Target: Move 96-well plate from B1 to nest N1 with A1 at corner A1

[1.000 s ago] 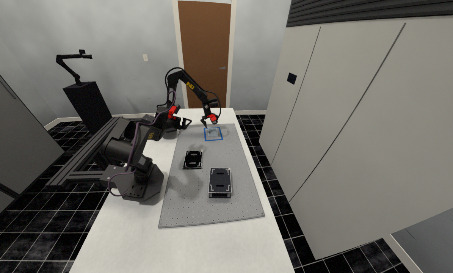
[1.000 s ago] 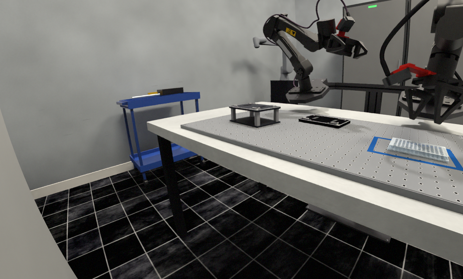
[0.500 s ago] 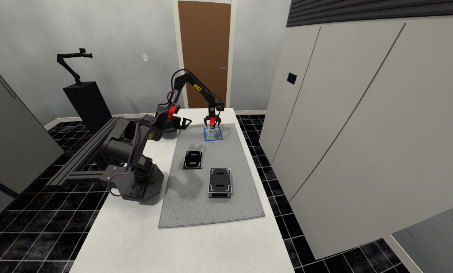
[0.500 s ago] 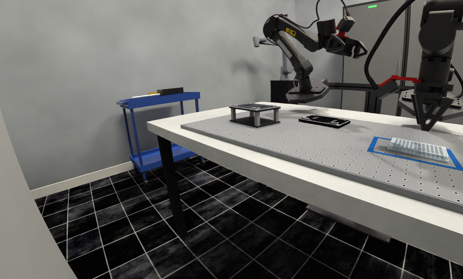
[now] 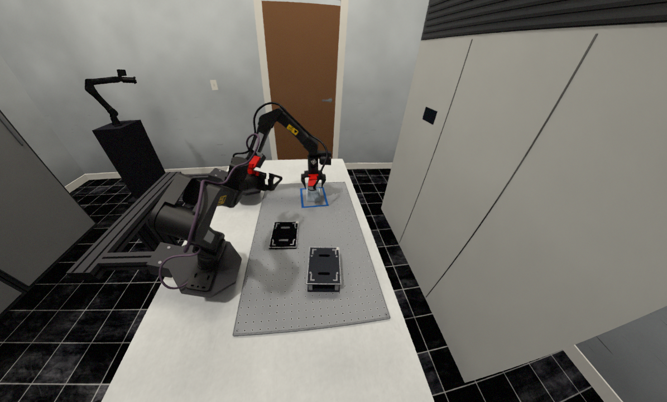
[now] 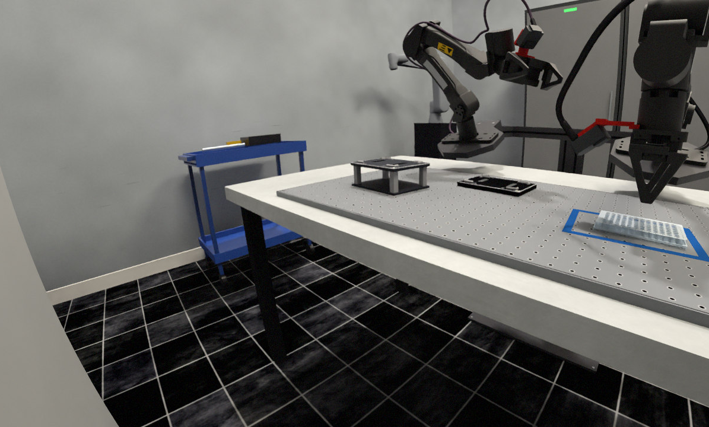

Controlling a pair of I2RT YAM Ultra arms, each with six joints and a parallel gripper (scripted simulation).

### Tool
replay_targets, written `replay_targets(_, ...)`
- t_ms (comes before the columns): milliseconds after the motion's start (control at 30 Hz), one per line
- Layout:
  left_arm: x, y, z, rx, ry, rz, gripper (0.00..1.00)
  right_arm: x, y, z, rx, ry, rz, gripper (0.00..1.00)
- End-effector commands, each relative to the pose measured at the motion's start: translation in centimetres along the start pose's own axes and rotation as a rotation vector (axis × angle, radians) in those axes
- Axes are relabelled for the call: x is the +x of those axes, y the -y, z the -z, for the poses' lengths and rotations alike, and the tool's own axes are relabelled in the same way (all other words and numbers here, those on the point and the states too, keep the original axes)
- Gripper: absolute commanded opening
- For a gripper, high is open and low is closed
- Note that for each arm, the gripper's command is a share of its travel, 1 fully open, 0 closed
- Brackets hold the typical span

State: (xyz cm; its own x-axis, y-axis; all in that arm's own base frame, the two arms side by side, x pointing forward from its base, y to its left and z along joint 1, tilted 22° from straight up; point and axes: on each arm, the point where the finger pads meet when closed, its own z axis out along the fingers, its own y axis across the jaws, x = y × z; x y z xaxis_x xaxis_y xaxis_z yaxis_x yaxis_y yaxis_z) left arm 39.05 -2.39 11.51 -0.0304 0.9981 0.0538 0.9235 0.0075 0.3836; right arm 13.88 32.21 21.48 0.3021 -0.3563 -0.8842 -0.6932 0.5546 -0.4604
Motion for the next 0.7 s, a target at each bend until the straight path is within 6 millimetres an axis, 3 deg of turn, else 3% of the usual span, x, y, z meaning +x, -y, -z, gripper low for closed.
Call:
replay_targets(0, 0.1, 0.5, -0.8, 0.011, -0.001, -0.011, 1.0, -0.8, -0.1, 0.2, -0.001, 0.029, -0.009, 1.0)
replay_targets(667, 0.0, 0.6, -3.5, 0.012, 0.007, -0.01, 1.0, -0.8, -0.1, 0.2, -0.001, 0.029, -0.009, 1.0)
